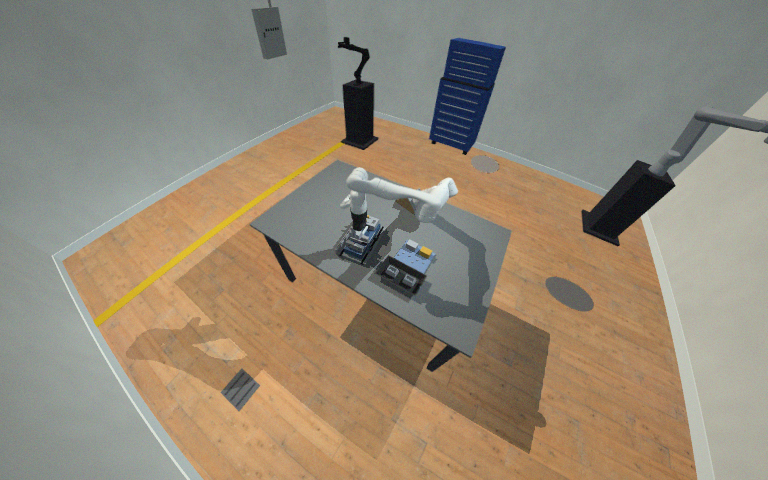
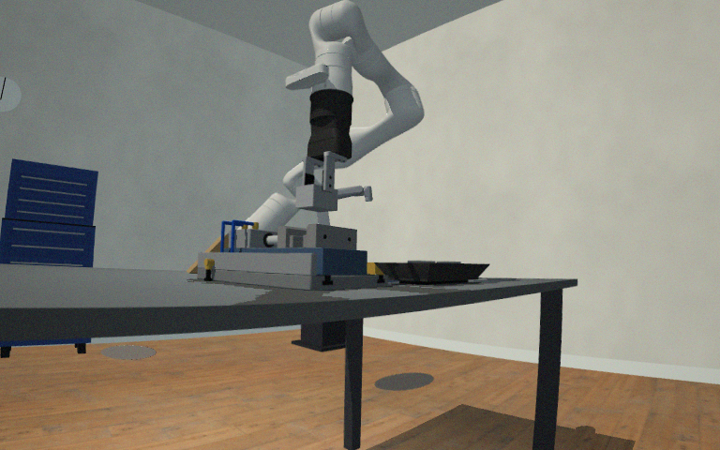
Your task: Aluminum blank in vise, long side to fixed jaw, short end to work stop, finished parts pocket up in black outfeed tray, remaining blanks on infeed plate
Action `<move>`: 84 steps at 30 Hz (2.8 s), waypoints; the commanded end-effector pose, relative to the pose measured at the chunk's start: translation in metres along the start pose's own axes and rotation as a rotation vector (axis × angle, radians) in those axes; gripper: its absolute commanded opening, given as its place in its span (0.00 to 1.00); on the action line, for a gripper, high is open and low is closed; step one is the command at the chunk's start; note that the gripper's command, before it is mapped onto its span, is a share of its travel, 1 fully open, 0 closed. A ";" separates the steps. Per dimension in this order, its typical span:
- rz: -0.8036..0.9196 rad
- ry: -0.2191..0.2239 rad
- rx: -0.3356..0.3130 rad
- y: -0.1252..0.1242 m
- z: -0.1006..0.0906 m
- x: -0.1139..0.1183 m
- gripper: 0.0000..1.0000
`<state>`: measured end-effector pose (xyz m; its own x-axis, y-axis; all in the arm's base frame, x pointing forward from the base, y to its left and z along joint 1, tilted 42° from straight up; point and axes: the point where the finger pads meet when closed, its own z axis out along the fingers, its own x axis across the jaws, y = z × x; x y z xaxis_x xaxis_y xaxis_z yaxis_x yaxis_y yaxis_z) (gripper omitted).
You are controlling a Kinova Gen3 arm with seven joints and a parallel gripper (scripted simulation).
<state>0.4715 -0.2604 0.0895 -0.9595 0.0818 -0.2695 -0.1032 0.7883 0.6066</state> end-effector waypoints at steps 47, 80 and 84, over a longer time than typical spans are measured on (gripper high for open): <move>-0.006 0.001 0.004 0.000 -0.001 0.001 0.00; -0.003 0.000 0.004 0.000 0.017 0.001 0.00; -0.003 0.001 0.004 0.001 0.019 0.002 0.00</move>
<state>0.4732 -0.2488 0.0781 -0.9609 0.0819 -0.2644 -0.0996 0.7888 0.6065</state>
